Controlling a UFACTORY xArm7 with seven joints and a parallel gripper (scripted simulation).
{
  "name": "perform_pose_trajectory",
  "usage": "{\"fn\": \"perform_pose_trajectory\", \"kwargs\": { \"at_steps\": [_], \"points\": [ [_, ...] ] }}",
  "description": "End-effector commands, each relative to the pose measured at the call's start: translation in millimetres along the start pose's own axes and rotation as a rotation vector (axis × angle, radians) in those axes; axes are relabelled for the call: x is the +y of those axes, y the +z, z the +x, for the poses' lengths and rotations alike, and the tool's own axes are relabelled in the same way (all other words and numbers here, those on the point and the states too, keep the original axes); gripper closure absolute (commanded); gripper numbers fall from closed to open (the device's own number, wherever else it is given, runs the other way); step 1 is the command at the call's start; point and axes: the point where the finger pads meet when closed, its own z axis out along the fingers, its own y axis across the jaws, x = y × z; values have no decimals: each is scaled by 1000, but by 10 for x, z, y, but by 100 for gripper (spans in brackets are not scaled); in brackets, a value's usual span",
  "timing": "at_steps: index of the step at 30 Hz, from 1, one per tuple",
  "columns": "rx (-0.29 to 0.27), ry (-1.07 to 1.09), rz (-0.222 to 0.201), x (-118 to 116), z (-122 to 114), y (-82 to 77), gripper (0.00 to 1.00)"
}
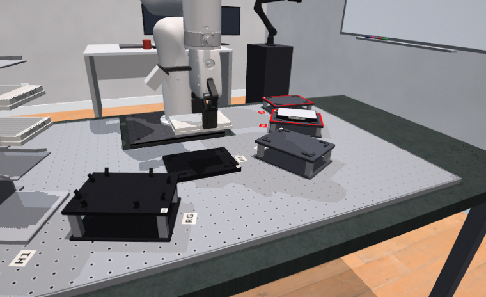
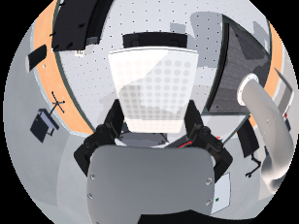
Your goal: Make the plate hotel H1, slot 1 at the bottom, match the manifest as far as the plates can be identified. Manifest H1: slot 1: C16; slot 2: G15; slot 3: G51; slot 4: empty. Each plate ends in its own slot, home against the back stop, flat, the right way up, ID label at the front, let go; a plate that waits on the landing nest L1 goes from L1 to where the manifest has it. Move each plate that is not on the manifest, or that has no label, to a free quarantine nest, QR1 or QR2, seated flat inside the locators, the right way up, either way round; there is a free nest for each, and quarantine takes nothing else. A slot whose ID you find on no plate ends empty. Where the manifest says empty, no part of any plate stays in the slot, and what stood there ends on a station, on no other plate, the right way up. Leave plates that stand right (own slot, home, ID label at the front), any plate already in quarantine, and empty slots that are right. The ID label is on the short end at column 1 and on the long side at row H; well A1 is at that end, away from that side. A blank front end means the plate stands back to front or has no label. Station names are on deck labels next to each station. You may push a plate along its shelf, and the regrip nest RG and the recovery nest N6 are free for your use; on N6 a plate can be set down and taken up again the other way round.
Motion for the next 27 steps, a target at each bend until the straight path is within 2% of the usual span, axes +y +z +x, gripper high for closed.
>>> {"fn": "perform_pose_trajectory", "kwargs": {
  "at_steps": [1,7,9,24,27],
  "points": [
    [0,0,3,-4,-1,-183,100],
    [0,0,3,-3,-1,-384,100],
    [0,0,3,-3,-1,-384,100],
    [0,0,3,-2,-1,-885,100],
    [0,0,3,-2,-1,-918,100]
  ]
}}
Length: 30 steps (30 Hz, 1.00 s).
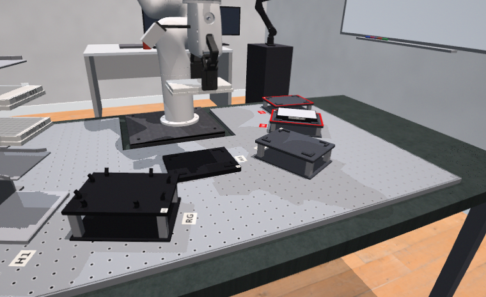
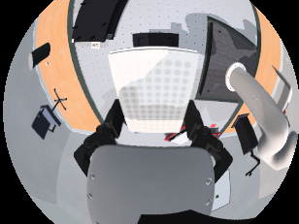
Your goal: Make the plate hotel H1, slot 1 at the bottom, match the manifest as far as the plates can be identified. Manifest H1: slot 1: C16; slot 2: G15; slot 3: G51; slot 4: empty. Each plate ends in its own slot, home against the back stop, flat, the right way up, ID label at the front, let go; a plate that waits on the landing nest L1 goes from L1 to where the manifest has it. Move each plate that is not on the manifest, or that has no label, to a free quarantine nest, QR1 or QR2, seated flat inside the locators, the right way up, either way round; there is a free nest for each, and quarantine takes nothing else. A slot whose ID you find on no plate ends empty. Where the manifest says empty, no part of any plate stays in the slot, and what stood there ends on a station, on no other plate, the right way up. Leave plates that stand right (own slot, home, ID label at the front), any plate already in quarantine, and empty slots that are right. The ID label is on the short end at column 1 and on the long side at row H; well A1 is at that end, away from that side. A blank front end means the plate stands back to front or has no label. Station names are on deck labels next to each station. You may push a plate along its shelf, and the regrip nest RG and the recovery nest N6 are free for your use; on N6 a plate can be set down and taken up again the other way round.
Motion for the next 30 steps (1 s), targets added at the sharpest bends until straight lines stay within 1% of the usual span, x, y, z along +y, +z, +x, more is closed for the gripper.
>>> {"fn": "perform_pose_trajectory", "kwargs": {
  "at_steps": [1,14,16,19,24,30],
  "points": [
    [1,0,1,0,1,-129,100],
    [0,0,1,0,0,-563,100],
    [0,0,1,0,0,-563,100],
    [0,0,1,0,0,-654,100],
    [0,0,1,0,0,-654,100],
    [0,200,1,-230,193,-654,100]
  ]
}}
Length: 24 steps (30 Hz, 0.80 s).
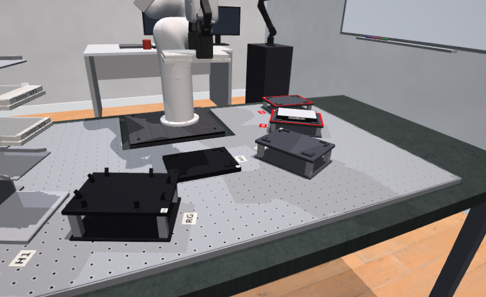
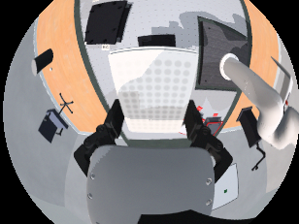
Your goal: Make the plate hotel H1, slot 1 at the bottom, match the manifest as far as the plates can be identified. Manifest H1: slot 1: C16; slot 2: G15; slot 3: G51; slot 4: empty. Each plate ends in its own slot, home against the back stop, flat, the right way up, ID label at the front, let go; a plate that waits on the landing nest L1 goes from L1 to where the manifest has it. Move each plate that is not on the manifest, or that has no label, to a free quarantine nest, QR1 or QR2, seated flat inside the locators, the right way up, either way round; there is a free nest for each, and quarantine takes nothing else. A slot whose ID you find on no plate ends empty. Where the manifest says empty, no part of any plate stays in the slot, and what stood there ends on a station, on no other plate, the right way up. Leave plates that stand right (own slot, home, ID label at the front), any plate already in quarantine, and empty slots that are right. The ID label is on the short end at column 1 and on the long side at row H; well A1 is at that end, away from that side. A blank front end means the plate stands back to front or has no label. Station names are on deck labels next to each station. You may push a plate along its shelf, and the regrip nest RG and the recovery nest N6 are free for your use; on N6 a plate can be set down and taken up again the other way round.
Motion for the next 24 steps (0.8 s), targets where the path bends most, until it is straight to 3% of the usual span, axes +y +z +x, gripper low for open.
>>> {"fn": "perform_pose_trajectory", "kwargs": {
  "at_steps": [1,7,18,24],
  "points": [
    [0,152,3,-198,128,-16,100],
    [-1,280,3,-362,244,-16,100],
    [0,280,3,-812,561,-17,100],
    [0,280,3,-936,718,-17,100]
  ]
}}
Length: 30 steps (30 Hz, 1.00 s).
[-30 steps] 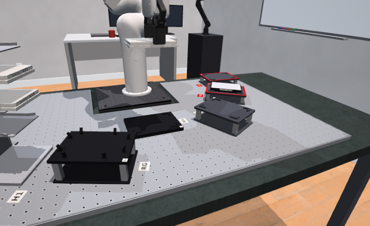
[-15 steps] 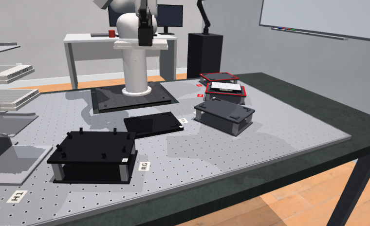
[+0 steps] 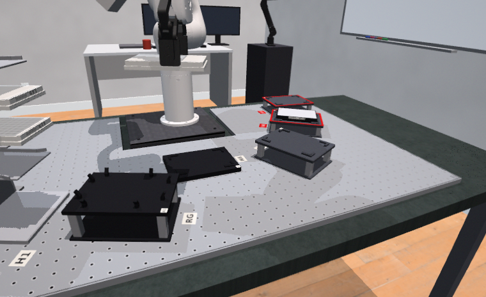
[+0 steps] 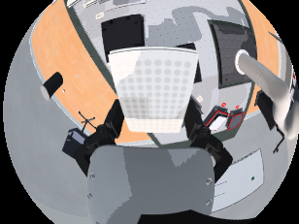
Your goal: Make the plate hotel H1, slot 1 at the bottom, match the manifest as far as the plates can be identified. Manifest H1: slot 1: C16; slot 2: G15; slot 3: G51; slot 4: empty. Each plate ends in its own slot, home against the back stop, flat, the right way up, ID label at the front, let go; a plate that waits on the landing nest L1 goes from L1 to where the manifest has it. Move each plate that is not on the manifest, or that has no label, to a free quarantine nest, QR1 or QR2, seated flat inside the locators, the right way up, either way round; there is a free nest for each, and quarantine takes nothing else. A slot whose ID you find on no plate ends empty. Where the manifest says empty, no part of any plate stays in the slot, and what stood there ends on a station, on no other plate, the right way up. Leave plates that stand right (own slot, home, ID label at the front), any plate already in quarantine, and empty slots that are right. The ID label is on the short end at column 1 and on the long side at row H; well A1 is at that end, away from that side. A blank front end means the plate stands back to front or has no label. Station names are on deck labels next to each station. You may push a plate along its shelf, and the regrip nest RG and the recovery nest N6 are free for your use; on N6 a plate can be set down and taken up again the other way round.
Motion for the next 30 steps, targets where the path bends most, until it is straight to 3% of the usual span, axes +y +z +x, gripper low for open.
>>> {"fn": "perform_pose_trajectory", "kwargs": {
  "at_steps": [1,22,30],
  "points": [
    [-3,0,-2,-205,117,-7,100],
    [-3,1,-2,-977,674,-2,100],
    [-3,1,-2,-999,690,-2,100]
  ]
}}
